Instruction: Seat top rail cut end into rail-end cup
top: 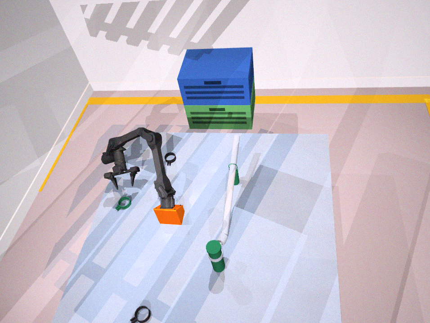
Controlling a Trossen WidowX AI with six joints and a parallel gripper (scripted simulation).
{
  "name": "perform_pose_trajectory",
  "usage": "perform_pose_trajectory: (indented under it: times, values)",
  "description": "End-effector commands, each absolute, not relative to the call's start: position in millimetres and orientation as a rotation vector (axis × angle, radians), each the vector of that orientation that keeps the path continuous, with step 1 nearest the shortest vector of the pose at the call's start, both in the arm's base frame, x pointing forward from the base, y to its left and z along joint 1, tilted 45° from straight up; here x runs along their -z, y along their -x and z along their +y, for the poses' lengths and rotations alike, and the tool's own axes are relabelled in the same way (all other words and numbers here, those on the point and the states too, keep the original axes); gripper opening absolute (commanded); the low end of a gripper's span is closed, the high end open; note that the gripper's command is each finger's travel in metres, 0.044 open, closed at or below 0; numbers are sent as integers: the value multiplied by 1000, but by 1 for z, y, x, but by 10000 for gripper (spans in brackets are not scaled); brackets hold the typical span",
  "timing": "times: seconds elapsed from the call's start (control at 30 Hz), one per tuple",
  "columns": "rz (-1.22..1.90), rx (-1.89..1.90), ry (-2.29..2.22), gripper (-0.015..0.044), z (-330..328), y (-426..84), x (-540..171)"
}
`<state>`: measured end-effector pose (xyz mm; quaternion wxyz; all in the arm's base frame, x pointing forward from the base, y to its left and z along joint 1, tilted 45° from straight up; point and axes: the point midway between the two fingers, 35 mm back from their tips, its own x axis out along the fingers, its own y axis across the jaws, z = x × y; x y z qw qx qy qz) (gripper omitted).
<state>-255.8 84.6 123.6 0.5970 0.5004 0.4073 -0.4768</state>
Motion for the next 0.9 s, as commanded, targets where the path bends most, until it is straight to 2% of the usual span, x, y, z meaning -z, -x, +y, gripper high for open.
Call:
perform_pose_trajectory:
  times: [0.0, 0.03, 0.47, 0.87]
  values:
    - [946, 1110, -1162, 426, 85, 256, -124]
    - [948, 1120, -1165, 440, 87, 256, -124]
    - [1071, 1616, -1285, 440, 171, 252, -160]
    - [1282, 2111, -1453, 440, 263, 203, -225]
